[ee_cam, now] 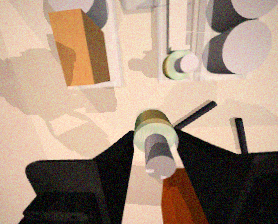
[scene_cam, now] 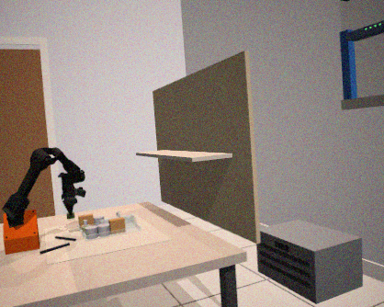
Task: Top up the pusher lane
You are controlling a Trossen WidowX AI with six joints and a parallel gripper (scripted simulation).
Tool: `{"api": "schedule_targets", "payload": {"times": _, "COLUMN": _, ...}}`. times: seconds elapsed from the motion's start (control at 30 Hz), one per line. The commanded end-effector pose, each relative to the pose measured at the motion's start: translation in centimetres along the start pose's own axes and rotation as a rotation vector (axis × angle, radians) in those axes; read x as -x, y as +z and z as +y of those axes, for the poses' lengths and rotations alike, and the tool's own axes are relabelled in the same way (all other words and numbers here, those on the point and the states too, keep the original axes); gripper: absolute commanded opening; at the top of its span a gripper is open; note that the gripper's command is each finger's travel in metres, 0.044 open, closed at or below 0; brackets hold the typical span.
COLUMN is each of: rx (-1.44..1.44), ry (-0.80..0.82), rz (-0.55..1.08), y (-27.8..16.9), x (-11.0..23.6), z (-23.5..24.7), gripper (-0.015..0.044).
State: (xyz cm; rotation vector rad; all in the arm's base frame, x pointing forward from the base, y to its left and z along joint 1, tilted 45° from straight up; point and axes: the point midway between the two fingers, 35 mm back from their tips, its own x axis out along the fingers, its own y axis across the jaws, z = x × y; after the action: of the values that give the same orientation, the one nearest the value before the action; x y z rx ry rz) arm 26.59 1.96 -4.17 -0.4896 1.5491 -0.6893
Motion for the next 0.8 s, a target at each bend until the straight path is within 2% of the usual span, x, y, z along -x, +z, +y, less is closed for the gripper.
{"api": "schedule_targets", "payload": {"times": 0.0, "rx": 0.008, "ry": -0.007, "rz": -0.01, "y": 0.9, "x": -0.9, "z": -1.6, "gripper": 0.0}}
{"api": "schedule_targets", "payload": {"times": 0.23, "rx": 0.013, "ry": -0.024, "rz": -0.011, "y": 2.1, "x": -2.6, "z": -4.3, "gripper": 0.0}}
{"api": "schedule_targets", "payload": {"times": 0.6, "rx": 0.013, "ry": -0.026, "rz": -0.011, "y": 2.1, "x": -5.1, "z": -4.5, "gripper": 0.0}}
{"api": "schedule_targets", "payload": {"times": 0.77, "rx": 0.013, "ry": -0.026, "rz": -0.011, "y": 2.1, "x": -5.1, "z": -4.5, "gripper": 0.0}}
